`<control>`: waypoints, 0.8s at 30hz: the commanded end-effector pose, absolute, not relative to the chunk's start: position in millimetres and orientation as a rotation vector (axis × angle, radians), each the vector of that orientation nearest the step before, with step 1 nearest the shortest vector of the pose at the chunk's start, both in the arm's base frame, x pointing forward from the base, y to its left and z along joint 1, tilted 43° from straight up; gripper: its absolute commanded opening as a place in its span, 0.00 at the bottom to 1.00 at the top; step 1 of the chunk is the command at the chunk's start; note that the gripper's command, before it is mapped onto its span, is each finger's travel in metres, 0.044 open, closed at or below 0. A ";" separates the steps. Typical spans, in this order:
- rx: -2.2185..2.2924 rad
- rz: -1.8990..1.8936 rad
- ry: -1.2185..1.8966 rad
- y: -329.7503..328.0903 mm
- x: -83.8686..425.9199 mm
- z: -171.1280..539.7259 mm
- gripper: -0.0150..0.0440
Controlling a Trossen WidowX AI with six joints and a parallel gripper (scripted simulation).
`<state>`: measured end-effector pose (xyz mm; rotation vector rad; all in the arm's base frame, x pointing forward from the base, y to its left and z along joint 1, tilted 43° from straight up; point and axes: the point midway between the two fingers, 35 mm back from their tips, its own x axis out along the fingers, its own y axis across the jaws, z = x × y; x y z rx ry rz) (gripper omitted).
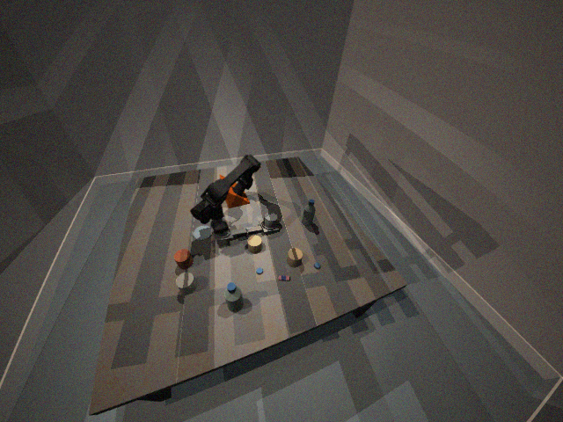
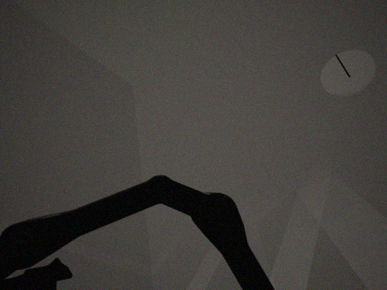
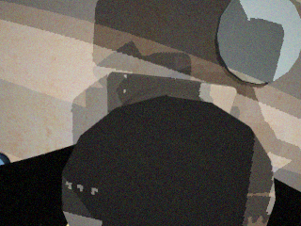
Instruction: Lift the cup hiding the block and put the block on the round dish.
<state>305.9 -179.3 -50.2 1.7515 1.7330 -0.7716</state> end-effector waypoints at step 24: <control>1.742 -0.777 1.695 -212.4 304.0 -22.9 0.25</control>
